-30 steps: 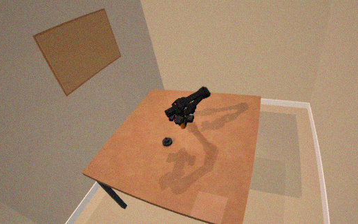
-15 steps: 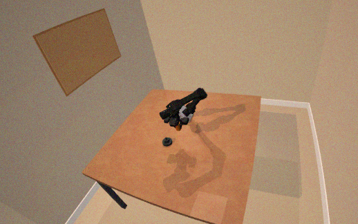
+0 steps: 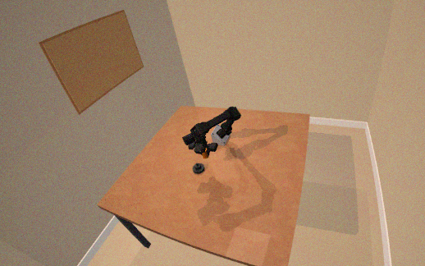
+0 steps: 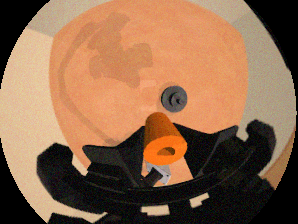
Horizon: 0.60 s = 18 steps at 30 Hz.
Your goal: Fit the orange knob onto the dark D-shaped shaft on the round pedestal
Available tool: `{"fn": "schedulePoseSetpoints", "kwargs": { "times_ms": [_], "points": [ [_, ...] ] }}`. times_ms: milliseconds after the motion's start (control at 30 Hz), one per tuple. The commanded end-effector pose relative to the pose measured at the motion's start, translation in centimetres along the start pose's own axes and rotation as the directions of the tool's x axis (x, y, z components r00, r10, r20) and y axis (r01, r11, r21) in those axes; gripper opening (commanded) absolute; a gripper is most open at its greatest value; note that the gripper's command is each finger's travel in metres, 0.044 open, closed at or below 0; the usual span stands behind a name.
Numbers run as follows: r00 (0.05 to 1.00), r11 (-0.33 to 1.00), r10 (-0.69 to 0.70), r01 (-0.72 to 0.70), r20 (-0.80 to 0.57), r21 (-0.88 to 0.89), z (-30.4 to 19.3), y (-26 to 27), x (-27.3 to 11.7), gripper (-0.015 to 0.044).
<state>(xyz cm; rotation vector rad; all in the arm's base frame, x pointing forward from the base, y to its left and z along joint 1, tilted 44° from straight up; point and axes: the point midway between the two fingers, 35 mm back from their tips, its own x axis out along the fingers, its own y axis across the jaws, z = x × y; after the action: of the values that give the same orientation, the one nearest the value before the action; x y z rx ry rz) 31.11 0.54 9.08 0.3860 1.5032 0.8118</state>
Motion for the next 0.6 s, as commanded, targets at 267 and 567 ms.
{"fn": "schedulePoseSetpoints", "kwargs": {
  "times_ms": [267, 567],
  "points": [
    [1.000, 1.000, -0.005, 0.005, 0.003, -0.009, 1.4, -3.9, 1.4, 0.0000],
    [1.000, 1.000, -0.004, 0.004, 0.003, -0.012, 2.1, -6.4, 2.6, 0.0000]
  ]
}}
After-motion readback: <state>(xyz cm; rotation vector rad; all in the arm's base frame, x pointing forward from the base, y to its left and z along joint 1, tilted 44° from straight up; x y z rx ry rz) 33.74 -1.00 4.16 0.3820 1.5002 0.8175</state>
